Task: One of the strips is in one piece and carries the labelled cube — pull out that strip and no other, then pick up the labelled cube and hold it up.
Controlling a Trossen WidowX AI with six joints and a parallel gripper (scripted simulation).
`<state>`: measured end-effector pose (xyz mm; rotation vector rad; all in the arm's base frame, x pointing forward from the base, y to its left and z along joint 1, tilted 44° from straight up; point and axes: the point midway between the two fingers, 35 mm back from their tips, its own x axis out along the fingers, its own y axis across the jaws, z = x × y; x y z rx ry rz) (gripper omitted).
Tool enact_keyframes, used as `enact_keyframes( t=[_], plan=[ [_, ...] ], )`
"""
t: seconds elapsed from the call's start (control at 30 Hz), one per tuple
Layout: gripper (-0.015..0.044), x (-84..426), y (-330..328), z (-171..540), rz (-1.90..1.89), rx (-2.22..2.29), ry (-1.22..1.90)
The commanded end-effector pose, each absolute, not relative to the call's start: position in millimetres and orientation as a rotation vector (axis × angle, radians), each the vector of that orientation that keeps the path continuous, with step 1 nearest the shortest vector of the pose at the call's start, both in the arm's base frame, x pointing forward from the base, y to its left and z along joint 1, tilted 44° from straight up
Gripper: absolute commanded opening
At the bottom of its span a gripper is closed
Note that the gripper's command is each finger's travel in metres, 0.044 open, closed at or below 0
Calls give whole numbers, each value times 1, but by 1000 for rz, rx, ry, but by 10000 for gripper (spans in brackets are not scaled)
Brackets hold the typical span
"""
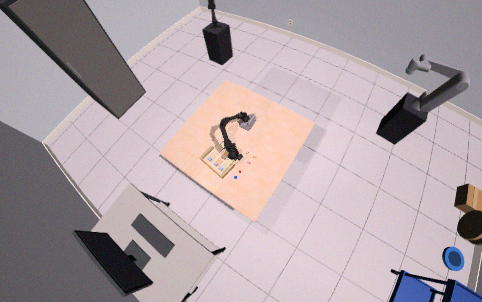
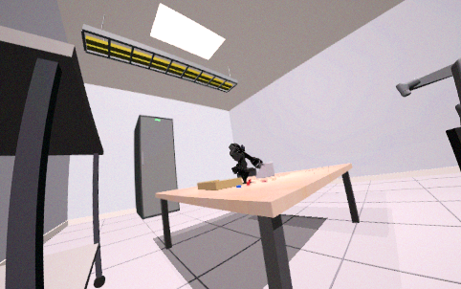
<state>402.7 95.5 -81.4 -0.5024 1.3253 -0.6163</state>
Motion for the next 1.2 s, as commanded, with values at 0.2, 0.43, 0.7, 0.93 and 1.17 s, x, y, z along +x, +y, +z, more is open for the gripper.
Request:
enact_keyframes(
  t=[0.2, 0.43, 0.7, 0.93, 1.17],
  plan=[
    [0, 404, 94, -83, -616, -507, 1324],
    [0, 404, 93, -83, -616, -507, 1324],
    [0, 405, 93, -84, -616, -507, 1324],
    [0, 400, 93, -85, -616, -507, 1324],
    [0, 389, 93, -88, -616, -507, 1325]
  ],
)
